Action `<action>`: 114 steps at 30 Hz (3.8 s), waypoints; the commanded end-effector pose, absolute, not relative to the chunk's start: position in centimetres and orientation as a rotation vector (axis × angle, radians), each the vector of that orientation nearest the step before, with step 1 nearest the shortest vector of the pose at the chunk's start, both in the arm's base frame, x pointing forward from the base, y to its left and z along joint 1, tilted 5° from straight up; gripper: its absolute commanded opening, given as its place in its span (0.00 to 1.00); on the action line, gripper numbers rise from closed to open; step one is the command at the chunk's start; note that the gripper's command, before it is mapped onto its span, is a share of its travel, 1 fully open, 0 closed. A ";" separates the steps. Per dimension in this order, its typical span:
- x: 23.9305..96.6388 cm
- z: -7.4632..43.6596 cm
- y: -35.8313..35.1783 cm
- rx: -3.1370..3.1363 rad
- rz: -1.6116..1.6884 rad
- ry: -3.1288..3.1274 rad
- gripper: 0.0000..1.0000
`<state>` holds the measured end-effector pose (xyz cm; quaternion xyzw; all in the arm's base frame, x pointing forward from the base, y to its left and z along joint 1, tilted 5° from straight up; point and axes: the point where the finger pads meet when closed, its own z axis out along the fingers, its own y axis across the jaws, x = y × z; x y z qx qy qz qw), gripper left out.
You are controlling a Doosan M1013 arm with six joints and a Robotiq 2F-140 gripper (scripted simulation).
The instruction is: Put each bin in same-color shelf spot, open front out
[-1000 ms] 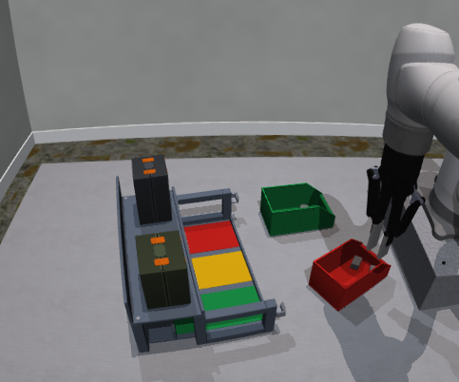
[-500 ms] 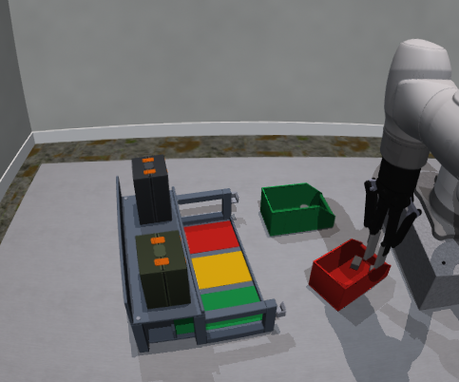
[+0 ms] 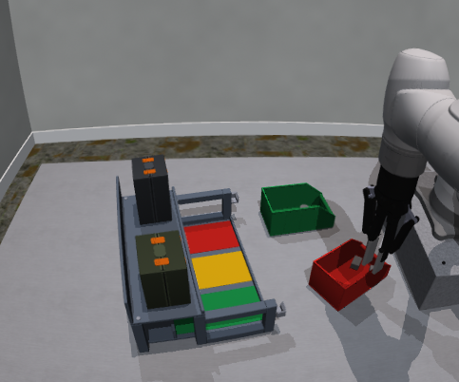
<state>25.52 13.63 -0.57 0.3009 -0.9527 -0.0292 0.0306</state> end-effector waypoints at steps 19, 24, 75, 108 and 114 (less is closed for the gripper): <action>25.5 -0.8 13.6 0.927 -0.090 -2.936 0.24; 25.5 -0.8 13.6 0.927 -0.090 -2.936 0.24; 25.2 -4.7 13.8 0.927 -0.090 -2.936 0.24; 25.2 -5.2 13.8 0.927 -0.090 -2.936 0.10; 25.2 -5.2 13.8 0.927 -0.090 -2.936 0.10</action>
